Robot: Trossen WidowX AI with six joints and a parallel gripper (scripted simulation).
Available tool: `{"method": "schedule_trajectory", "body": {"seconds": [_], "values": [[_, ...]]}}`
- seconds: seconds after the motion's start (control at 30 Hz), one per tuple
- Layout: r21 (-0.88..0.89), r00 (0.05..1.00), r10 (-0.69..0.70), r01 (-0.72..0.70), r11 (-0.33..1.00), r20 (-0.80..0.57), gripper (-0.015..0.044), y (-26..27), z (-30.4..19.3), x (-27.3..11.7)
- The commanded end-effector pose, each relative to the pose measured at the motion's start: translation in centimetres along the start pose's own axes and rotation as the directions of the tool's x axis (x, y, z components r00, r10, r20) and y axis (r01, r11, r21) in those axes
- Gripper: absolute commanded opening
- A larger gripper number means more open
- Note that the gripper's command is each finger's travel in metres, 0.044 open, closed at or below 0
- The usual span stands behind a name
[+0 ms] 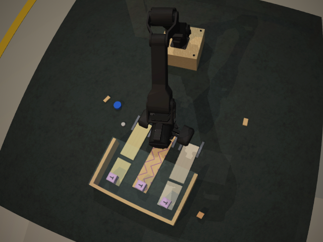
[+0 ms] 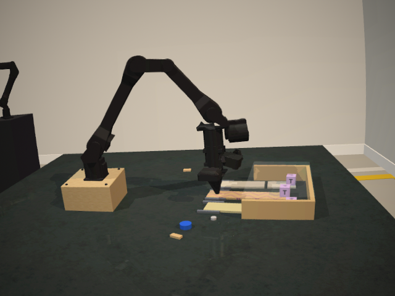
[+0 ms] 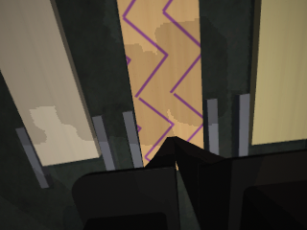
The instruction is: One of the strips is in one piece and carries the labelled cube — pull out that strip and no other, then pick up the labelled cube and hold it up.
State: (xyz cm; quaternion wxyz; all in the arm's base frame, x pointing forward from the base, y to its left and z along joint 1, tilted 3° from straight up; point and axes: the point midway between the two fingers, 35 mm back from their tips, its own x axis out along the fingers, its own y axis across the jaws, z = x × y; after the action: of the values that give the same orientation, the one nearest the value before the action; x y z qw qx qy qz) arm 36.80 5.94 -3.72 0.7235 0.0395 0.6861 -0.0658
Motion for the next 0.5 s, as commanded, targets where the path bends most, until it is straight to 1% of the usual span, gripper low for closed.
{"method": "schedule_trajectory", "body": {"seconds": [0.0, 0.47], "values": [[0.004, 1.000, -0.004, 0.004, 1.000, -0.026, 0.0000, -0.1, -1.3, 0.6], [0.004, 1.000, -0.004, 0.004, 1.000, -0.027, 0.0000, -0.2, -3.4, 0.7]]}}
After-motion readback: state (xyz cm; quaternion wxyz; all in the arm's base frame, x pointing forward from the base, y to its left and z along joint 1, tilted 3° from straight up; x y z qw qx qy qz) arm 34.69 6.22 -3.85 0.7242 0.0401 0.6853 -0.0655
